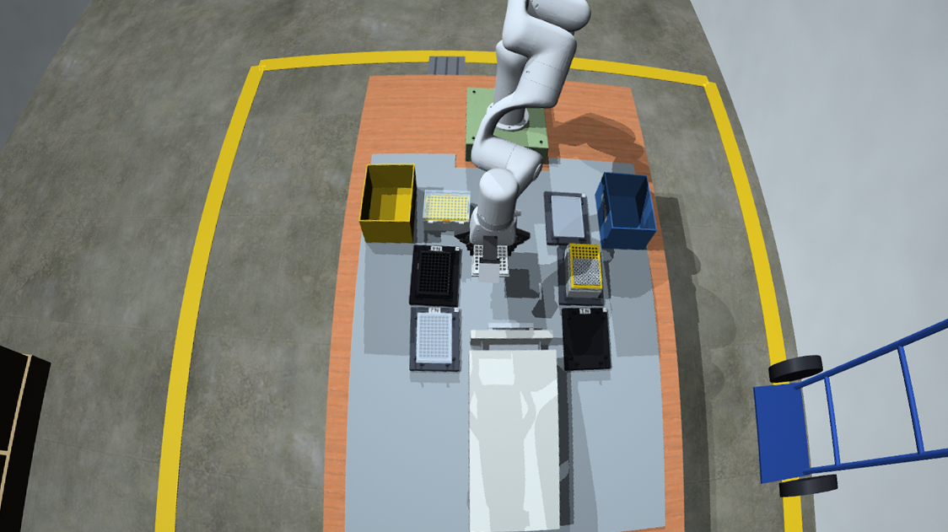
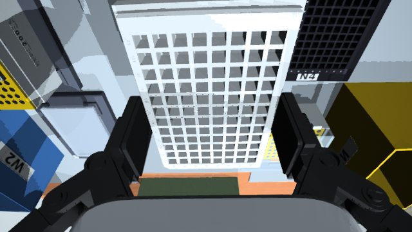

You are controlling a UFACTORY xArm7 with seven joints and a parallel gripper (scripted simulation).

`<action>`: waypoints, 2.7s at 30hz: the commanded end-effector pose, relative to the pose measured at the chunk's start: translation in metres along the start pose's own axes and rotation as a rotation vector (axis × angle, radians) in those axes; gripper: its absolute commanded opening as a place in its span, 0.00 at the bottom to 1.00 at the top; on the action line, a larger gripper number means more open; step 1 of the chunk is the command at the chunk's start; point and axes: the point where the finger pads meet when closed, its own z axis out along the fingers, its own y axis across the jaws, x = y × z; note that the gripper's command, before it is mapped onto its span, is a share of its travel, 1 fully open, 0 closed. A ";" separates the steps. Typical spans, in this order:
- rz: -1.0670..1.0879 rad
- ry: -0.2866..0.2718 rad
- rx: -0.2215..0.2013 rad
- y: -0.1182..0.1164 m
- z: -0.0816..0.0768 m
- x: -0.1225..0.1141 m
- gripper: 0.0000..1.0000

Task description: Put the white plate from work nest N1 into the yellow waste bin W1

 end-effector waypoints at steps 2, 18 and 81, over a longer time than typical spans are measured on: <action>0.001 0.005 0.000 0.016 -0.002 -0.009 0.00; 0.001 0.005 -0.001 0.047 -0.002 -0.030 0.00; 0.001 0.004 -0.002 0.168 -0.002 -0.112 0.00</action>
